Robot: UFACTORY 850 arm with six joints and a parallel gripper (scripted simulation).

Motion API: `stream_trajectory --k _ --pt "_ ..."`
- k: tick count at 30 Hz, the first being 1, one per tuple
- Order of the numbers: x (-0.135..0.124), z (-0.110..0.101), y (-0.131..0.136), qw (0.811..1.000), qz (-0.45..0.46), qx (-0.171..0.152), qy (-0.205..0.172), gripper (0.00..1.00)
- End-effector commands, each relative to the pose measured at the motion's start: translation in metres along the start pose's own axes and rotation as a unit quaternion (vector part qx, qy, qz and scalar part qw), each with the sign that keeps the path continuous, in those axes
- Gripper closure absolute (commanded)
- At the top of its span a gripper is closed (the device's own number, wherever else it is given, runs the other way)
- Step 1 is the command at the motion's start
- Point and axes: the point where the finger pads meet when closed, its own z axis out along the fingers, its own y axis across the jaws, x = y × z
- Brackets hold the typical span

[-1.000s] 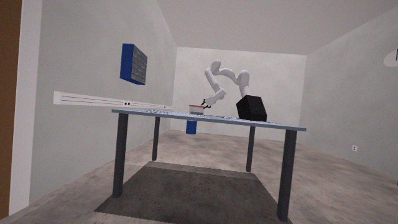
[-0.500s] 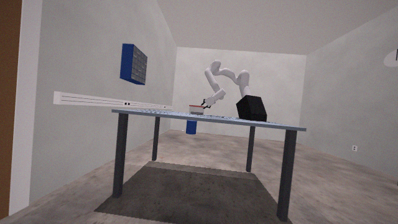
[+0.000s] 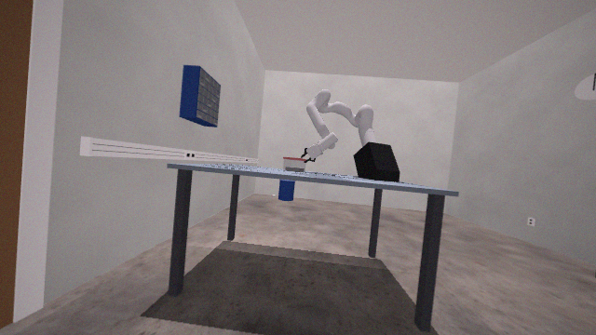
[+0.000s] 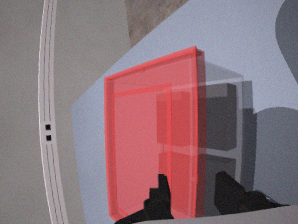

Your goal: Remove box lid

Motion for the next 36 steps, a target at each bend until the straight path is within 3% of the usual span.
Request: stream_trajectory --k 1,12,13,36 --pt "-0.0002 0.0002 -0.0009 1.000 0.000 0.001 0.000 0.52" --pt "-0.0002 0.0002 -0.0009 1.000 0.000 0.001 0.000 0.52" --pt "-0.0002 0.0002 -0.0009 1.000 0.000 0.001 0.000 0.68" --pt "-0.0002 0.0002 -0.0009 1.000 0.000 0.001 0.000 0.68"
